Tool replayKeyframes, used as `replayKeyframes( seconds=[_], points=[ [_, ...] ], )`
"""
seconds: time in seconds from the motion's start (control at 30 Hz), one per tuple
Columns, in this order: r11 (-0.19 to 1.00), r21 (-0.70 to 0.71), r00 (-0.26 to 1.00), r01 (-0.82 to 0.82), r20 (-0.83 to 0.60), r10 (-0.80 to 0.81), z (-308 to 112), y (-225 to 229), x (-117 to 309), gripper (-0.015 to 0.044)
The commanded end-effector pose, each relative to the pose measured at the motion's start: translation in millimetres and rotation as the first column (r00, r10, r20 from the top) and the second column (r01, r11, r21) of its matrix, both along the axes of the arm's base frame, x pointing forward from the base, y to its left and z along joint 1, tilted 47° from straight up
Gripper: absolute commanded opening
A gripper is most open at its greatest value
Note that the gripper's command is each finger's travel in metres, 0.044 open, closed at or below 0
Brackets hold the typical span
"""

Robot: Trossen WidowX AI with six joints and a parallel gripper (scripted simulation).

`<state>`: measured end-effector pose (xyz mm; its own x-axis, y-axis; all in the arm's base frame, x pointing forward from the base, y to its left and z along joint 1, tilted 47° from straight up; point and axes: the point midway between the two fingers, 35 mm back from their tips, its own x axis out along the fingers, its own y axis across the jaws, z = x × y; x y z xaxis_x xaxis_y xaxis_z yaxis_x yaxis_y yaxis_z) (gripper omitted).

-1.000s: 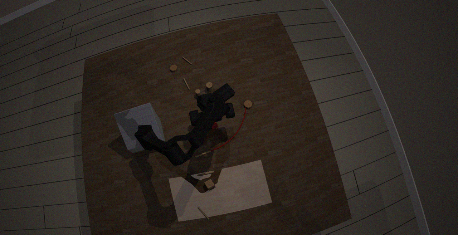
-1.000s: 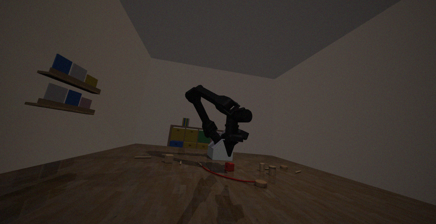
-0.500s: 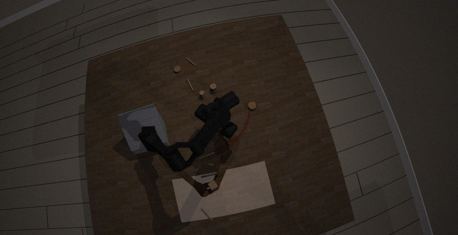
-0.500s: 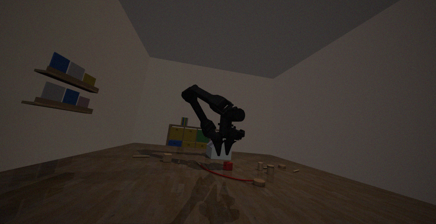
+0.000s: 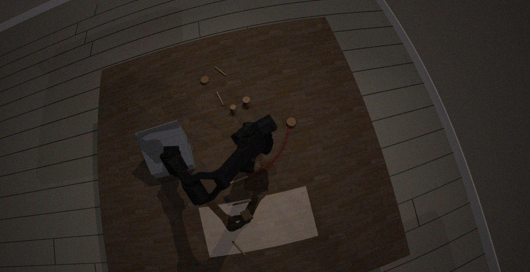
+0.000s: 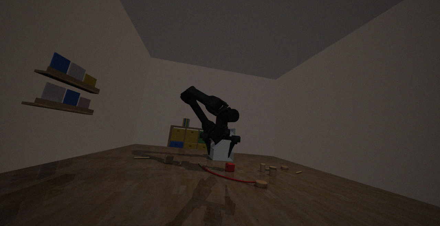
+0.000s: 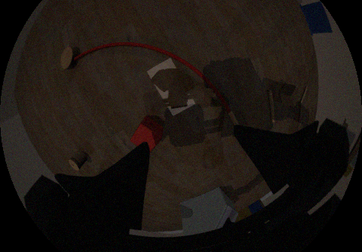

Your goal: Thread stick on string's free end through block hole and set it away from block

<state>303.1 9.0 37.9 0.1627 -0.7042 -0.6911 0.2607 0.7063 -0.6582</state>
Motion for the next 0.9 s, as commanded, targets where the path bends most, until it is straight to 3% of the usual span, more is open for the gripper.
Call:
replayKeyframes(
  seconds=[0.0,0.3,0.6,0.73,0.87],
  points=[
    [0.807,0.326,0.614,0.492,0.528,-0.587,24,-18,-9,0.0440],
    [0.502,0.658,0.018,0.561,0.596,-0.802,35,-31,-16,0.0440],
    [0.198,0.918,-0.572,0.343,0.371,-0.731,45,-44,-25,0.0440],
    [0.099,0.979,-0.764,0.177,0.200,-0.613,48,-48,-28,0.0440],
    [0.079,0.988,-0.801,0.132,0.153,-0.578,49,-49,-29,0.0440]
  ],
)
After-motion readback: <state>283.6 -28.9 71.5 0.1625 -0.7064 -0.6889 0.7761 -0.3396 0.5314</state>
